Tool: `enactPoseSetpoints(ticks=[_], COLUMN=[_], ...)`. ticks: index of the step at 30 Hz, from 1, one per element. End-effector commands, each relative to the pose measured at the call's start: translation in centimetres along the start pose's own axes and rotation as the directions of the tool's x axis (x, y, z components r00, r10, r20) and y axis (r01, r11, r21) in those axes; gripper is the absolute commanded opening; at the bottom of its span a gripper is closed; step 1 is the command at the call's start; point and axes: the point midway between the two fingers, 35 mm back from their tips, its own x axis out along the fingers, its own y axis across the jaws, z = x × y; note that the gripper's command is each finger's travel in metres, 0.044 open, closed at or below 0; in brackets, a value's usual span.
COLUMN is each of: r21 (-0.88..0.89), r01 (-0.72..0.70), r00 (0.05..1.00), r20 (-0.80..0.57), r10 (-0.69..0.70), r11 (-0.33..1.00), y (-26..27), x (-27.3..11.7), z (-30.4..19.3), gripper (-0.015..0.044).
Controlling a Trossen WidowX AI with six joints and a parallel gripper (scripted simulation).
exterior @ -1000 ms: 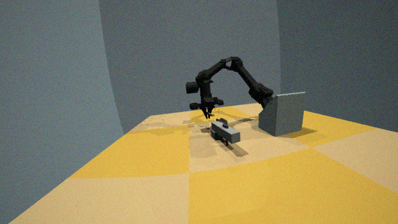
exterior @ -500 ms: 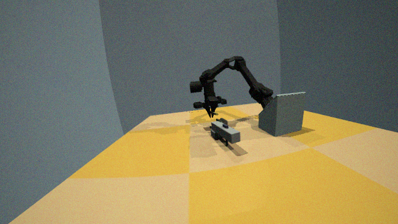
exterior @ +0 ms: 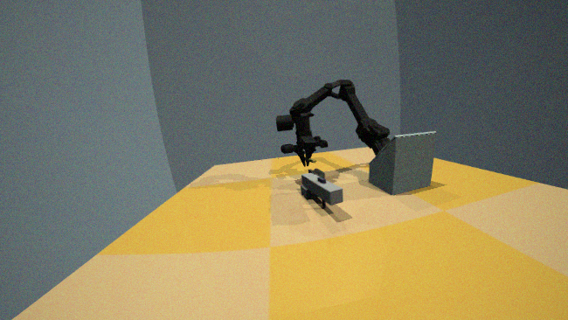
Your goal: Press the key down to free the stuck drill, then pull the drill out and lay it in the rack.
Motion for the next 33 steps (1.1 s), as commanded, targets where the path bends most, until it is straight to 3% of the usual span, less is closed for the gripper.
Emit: enactPoseSetpoints(ticks=[1,33], r21=[-0.008,-0.008], r01=[-0.001,-0.001], r00=[1.0,1.0], r20=[0.001,-0.001], r10=[0.001,0.001], r11=[1.0,1.0], y=[0.7,2.5], x=[-0.1,2.3], z=[-0.1,-0.5], gripper=[0.0,0.0])
